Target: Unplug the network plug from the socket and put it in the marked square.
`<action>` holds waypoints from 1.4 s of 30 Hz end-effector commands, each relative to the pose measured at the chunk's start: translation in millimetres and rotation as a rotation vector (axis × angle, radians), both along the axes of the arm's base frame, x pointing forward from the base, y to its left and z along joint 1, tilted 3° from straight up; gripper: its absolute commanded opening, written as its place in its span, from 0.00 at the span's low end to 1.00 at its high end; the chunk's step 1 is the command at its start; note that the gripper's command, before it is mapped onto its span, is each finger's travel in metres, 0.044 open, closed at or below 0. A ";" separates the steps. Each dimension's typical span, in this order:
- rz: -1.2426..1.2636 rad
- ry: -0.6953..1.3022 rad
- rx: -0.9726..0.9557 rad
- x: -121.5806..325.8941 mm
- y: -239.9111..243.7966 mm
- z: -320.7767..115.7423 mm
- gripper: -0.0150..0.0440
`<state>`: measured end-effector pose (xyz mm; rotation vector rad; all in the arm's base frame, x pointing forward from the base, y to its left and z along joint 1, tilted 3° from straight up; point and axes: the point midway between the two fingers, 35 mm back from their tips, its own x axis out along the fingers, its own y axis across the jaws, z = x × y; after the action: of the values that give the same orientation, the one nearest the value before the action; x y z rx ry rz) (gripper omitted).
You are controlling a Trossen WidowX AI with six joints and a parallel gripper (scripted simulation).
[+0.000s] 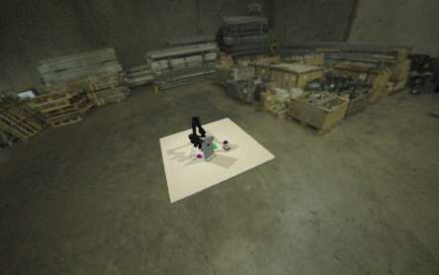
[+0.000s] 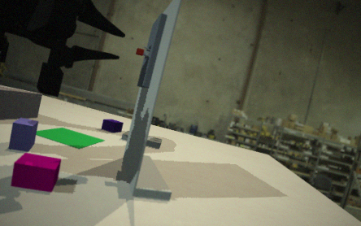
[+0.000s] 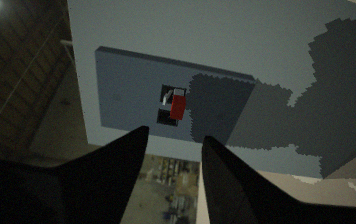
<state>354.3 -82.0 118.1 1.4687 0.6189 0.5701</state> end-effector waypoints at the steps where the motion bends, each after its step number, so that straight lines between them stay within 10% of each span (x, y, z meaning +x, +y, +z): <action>1: -0.003 0.001 0.002 7.2 2.2 0.8 0.52; 21: -0.002 0.005 0.026 32.8 18.3 1.6 0.52; 42: -0.002 0.005 0.026 32.8 18.3 1.6 0.28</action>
<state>386.5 -63.3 119.6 1.4925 0.6187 0.5791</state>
